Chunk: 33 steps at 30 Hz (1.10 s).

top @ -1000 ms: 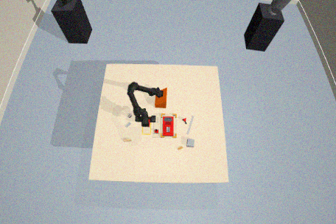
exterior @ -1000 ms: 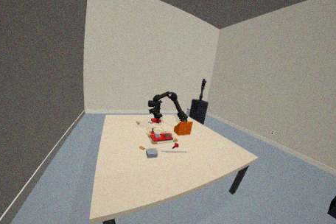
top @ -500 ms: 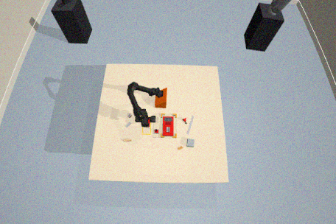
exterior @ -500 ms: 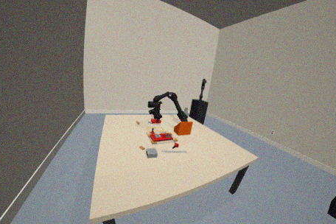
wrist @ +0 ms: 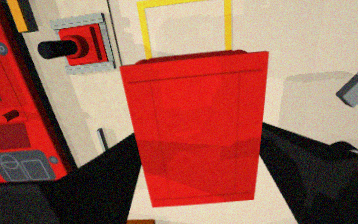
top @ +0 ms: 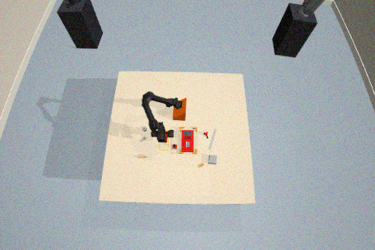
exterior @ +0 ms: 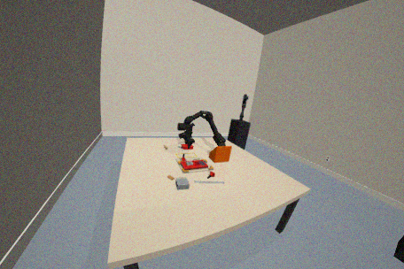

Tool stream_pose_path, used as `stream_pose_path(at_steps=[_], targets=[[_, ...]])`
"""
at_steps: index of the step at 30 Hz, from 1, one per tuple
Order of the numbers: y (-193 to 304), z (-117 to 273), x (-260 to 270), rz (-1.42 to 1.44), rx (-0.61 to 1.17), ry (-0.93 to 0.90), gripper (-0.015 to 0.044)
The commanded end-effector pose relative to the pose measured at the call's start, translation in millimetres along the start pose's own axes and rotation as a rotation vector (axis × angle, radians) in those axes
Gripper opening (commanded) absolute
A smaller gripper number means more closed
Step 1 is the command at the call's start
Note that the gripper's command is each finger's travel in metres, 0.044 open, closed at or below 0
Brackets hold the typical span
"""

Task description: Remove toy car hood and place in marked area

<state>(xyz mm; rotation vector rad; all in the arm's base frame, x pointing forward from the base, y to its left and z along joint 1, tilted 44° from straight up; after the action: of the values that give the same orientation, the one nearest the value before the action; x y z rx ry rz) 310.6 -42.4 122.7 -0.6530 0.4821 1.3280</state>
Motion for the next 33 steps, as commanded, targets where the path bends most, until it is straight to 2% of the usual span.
stream_pose_path(at_steps=[1,33], targets=[[0,-4,0,0.006,0.000,0.005,0.0000],[0,-34,-1,0.006,-0.001,0.007,0.0000]])
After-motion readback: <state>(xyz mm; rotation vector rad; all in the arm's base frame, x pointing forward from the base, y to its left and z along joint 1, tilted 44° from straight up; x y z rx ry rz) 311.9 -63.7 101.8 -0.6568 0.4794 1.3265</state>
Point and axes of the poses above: the point midway between the two fingers, 35 mm back from their tips, its own z axis back along the fingers, its own x axis across the jaws, y = z × x, the point moved 3 cm from there along z, back along the fingers, and after that the axes turned 13 degrees about -z, right-handed, at the moved point
